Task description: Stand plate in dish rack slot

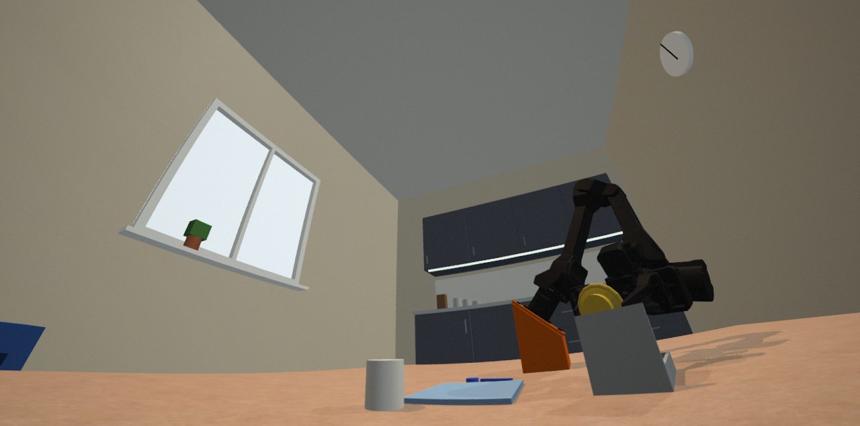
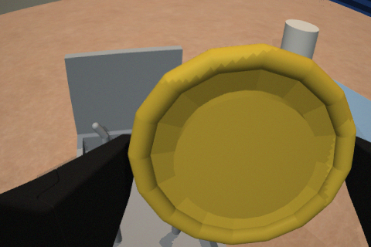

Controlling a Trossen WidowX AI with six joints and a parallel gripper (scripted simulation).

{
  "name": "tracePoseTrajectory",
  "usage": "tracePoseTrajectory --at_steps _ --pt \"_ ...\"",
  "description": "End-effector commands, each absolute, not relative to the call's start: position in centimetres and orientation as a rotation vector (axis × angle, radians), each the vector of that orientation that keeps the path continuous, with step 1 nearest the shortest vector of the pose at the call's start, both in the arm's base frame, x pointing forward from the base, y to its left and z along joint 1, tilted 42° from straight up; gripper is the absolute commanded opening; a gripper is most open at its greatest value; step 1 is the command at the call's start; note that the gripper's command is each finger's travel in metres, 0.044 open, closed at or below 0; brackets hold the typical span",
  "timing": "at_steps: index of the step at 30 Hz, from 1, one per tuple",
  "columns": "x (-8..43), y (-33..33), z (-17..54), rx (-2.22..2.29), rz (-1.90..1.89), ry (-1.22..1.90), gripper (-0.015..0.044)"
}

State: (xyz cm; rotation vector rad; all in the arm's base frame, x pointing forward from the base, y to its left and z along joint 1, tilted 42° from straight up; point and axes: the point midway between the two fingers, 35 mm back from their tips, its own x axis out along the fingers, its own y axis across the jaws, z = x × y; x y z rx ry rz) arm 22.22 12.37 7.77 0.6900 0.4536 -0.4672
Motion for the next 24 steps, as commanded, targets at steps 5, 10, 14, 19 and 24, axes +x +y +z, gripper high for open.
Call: tracePoseTrajectory --at_steps 5,10,14,19,24 --pt "21.4 13.1 8.7 0.7 -0.379 0.31 0.0" --pt "20.6 13.6 9.5 0.713 -0.317 0.22 0.0" --pt "19.9 13.9 10.1 0.728 -0.268 0.149 0.0" --pt "19.6 14.0 10.3 0.735 -0.251 0.123 0.0" --pt "19.6 14.0 10.3 0.735 -0.251 0.123 0.0"
